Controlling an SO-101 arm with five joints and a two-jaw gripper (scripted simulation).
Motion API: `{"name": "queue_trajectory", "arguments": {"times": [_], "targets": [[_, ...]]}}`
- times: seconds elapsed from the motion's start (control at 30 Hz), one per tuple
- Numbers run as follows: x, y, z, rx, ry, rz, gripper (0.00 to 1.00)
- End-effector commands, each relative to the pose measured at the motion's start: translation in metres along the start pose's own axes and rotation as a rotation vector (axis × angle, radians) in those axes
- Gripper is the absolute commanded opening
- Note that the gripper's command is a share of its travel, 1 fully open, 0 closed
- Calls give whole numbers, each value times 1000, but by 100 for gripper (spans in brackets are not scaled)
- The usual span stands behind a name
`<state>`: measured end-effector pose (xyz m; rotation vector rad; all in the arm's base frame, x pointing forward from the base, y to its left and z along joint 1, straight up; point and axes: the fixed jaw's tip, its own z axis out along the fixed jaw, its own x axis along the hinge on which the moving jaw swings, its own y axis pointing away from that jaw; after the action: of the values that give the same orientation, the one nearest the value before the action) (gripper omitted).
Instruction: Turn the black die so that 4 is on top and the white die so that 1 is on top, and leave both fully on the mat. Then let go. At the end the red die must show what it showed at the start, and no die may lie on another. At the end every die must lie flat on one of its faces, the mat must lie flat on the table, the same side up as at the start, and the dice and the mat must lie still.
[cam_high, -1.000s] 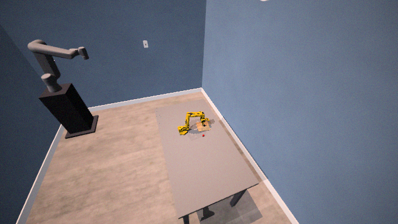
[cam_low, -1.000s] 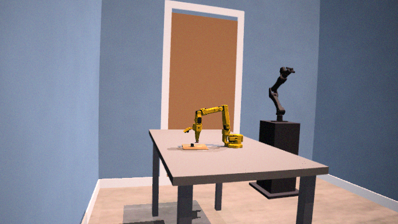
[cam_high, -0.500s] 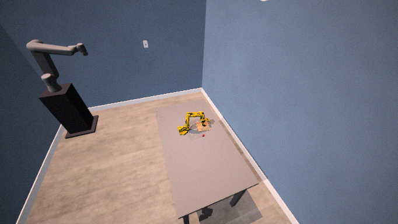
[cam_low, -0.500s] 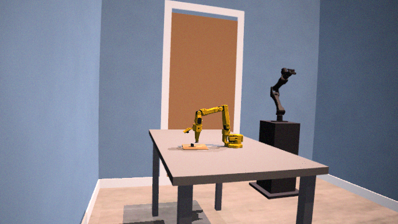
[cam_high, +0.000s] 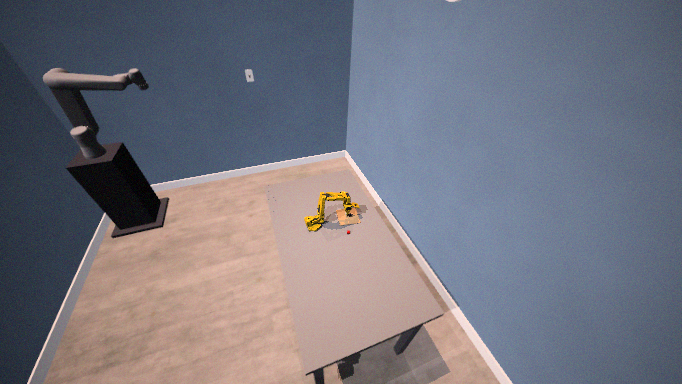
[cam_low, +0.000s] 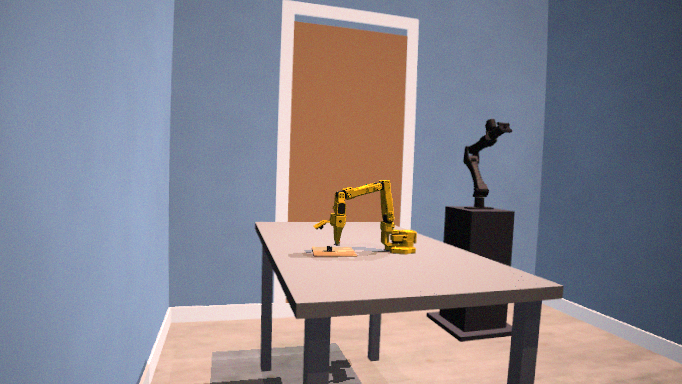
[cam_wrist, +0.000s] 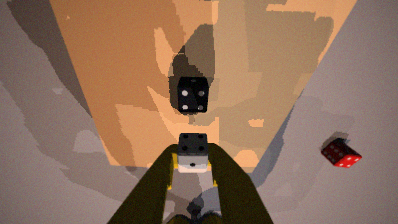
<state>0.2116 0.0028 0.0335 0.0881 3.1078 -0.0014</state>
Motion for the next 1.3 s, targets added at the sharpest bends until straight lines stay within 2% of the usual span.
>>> {"name": "queue_trajectory", "arguments": {"times": [0.0,1.27], "targets": [[-3,-2,-2,-1,-26,4,0],[-3,-2,12,-1,-26,4,0]]}}
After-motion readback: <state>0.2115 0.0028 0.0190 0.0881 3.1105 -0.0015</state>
